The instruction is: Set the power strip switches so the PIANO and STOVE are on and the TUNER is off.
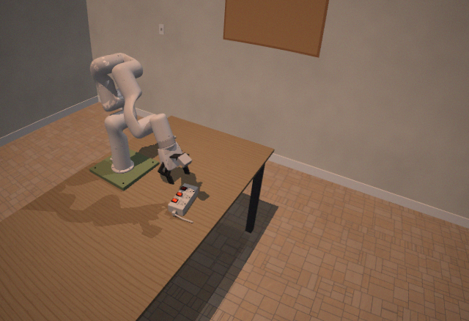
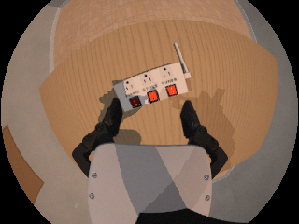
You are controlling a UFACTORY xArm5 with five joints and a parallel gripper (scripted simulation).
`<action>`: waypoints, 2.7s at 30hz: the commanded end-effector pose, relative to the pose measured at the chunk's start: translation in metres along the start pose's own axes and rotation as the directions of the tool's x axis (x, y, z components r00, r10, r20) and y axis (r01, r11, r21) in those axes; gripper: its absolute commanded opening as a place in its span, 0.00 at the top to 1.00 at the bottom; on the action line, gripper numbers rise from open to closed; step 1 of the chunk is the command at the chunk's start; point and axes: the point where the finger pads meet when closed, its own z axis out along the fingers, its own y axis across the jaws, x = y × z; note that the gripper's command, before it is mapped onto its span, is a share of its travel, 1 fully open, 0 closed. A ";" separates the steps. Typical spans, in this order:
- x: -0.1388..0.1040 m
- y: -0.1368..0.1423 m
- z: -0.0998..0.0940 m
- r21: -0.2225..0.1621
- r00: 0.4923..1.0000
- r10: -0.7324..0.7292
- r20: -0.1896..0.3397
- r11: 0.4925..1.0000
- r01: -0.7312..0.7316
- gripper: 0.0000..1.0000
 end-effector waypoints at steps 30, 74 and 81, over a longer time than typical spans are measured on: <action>0.002 0.000 -0.001 0.001 1.000 0.000 -0.004 1.000 0.000 0.00; 0.045 -0.009 -0.005 0.008 0.927 -0.171 0.334 0.984 0.178 0.00; 0.051 -0.010 -0.010 0.026 0.891 -0.205 0.404 0.977 0.213 0.00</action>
